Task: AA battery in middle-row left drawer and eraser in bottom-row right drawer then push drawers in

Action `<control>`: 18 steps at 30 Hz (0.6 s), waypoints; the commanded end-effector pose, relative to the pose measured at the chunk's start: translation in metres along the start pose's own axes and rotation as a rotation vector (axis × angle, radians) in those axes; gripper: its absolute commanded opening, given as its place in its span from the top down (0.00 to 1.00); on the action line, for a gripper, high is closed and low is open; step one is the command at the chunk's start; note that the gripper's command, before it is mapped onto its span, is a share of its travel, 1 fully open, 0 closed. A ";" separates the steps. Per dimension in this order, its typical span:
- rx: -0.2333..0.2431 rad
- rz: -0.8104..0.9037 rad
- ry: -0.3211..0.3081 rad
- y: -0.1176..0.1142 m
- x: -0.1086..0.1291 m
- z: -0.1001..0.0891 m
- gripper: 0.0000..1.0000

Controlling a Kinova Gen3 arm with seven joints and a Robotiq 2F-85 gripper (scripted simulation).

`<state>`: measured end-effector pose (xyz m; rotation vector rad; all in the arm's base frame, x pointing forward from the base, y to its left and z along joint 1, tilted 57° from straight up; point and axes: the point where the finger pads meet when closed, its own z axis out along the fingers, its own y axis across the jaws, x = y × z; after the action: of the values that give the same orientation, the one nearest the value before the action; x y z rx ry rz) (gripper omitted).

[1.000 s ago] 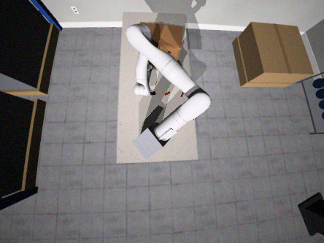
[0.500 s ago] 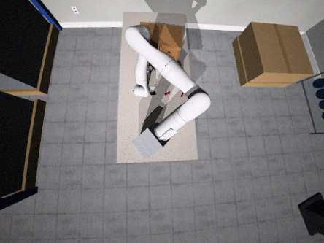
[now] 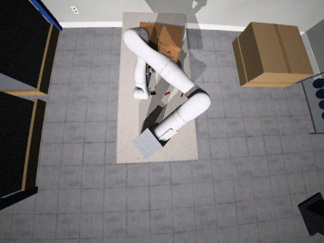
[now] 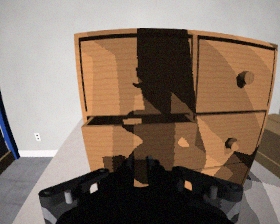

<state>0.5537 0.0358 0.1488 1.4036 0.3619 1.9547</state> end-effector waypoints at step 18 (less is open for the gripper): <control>0.005 -0.004 -0.003 -0.001 -0.010 -0.024 0.87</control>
<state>0.5361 0.0341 0.1354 1.4041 0.3631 1.9538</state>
